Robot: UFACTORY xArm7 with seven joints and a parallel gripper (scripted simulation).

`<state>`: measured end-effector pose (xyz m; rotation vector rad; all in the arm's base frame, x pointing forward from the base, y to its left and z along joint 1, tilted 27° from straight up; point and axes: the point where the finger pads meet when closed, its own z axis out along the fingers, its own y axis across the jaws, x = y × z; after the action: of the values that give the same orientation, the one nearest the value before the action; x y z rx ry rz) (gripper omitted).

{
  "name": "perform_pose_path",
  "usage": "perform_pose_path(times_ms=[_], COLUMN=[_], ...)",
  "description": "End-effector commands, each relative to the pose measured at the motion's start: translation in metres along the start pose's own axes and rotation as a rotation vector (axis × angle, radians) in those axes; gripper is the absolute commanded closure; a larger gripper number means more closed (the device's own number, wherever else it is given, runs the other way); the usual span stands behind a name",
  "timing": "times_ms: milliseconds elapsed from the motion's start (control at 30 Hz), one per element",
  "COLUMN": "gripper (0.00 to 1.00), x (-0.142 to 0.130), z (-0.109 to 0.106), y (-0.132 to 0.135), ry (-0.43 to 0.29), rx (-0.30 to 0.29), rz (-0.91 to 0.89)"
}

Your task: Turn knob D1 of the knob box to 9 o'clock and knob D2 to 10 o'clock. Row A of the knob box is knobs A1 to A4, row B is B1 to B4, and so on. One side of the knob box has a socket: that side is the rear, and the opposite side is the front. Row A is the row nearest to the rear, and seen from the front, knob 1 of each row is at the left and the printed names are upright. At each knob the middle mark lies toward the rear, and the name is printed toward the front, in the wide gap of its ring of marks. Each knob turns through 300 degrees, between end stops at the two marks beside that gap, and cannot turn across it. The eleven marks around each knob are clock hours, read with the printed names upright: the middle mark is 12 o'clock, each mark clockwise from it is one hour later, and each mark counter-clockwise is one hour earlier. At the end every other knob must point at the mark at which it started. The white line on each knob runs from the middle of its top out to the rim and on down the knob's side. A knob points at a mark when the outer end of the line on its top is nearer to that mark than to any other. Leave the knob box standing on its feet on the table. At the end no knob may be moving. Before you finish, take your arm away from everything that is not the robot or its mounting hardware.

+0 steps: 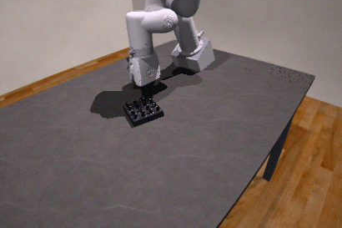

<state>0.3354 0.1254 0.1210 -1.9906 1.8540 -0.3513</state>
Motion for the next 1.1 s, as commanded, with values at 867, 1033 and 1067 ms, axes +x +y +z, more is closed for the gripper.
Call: perform_pose_path(times_ms=[867,1033,1067], gripper=[0.92,0.92,0.92], x=[-0.0004,-0.0004,-0.0004], z=[-0.0005,-0.0005,-0.0005], y=[-0.0009,-0.0010,-0.0010], ry=[0.000,0.000,0.000], rx=[0.002,0.002,0.002], rz=[-0.296,-0.421,-0.447])
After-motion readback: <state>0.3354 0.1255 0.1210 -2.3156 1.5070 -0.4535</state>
